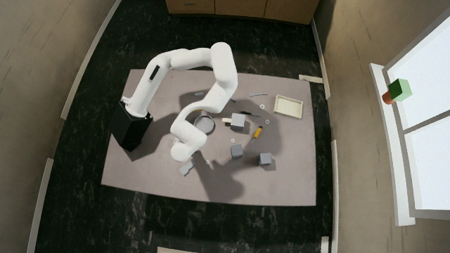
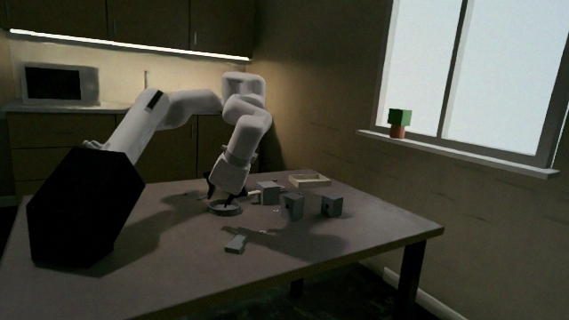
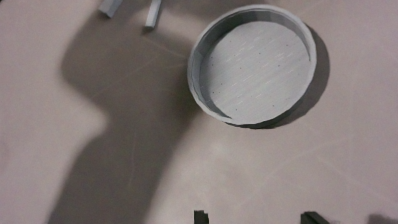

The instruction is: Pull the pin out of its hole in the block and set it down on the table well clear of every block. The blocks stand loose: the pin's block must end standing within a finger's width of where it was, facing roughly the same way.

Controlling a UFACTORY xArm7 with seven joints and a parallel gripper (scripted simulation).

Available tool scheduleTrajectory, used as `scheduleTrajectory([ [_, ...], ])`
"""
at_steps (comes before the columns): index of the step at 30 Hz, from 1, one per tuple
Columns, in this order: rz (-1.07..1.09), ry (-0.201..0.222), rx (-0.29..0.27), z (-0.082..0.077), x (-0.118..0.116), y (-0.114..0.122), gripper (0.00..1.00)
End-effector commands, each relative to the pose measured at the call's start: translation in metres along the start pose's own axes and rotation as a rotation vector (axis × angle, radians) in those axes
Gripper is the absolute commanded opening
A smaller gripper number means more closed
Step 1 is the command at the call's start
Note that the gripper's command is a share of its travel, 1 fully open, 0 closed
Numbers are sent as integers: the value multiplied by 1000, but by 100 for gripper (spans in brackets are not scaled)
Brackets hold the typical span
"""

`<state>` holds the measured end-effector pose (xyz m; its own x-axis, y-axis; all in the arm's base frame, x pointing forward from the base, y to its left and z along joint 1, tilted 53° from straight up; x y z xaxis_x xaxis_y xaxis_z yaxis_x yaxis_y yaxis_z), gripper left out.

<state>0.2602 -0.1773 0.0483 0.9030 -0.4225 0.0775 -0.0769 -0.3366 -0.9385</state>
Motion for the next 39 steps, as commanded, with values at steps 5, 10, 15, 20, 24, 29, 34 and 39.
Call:
scheduleTrajectory([
  [5,0,3,-2,-1,0,0,55],
  [10,0,3,-2,-1,0,0,55],
  [15,0,3,-2,-1,0,0,55],
  [20,0,3,-2,-1,0,0,55],
  [24,0,3,-2,-1,0,0,55],
  [29,-3,2,-3,-1,0,0,55],
  [34,-27,-4,-10,-1,2,-3,55],
  [39,-60,-13,-20,0,3,-6,55],
])
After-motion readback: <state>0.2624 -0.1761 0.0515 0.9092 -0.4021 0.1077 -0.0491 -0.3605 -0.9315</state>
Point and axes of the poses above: the point where the finger pads meet when closed, its own z axis out along the fingers, its own x axis across the jaws, y = z × x, the point moved 5 cm from there along -z, back along the fingers, and after that the axes turned 14 degrees about -z, right-handed, at the moved point
